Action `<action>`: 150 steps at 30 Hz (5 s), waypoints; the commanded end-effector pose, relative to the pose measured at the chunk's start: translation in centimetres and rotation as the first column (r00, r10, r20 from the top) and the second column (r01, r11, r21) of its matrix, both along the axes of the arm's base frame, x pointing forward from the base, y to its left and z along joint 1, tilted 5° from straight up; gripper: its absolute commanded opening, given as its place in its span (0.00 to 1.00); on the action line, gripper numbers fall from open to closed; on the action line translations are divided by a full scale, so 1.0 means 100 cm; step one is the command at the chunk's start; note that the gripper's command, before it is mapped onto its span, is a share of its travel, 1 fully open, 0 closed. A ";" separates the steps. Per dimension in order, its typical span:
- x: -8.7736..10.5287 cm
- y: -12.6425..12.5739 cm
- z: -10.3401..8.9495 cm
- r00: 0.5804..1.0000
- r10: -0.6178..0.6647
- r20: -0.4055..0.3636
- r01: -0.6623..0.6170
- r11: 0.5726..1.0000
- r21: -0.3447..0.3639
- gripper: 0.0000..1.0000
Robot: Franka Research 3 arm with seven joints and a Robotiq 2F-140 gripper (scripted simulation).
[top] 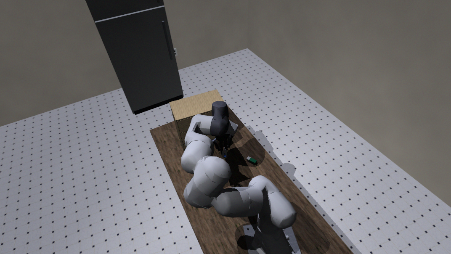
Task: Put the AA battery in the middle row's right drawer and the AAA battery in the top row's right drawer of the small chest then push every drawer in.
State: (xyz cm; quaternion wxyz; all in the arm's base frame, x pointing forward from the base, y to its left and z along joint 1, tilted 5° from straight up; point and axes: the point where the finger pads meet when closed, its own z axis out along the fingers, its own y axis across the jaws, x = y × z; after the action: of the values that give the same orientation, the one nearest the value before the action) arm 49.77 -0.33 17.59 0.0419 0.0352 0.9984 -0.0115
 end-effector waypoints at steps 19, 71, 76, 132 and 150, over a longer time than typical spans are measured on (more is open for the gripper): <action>-0.008 0.004 0.083 1.000 -0.021 -0.005 0.021 1.000 0.003 0.06; -0.021 0.006 0.114 0.892 -0.003 0.451 0.020 0.999 -0.032 0.06; -0.023 0.006 0.113 0.846 0.003 0.534 0.021 0.999 -0.039 0.06; 0.007 0.003 0.112 0.649 0.025 0.760 0.031 0.998 -0.059 0.06; 0.070 -0.003 0.117 0.649 0.025 0.760 0.031 0.998 -0.059 0.06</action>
State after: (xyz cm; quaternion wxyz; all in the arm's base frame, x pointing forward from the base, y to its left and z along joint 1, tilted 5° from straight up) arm 55.83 -0.68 29.41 0.4577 0.0464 0.8874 -0.0287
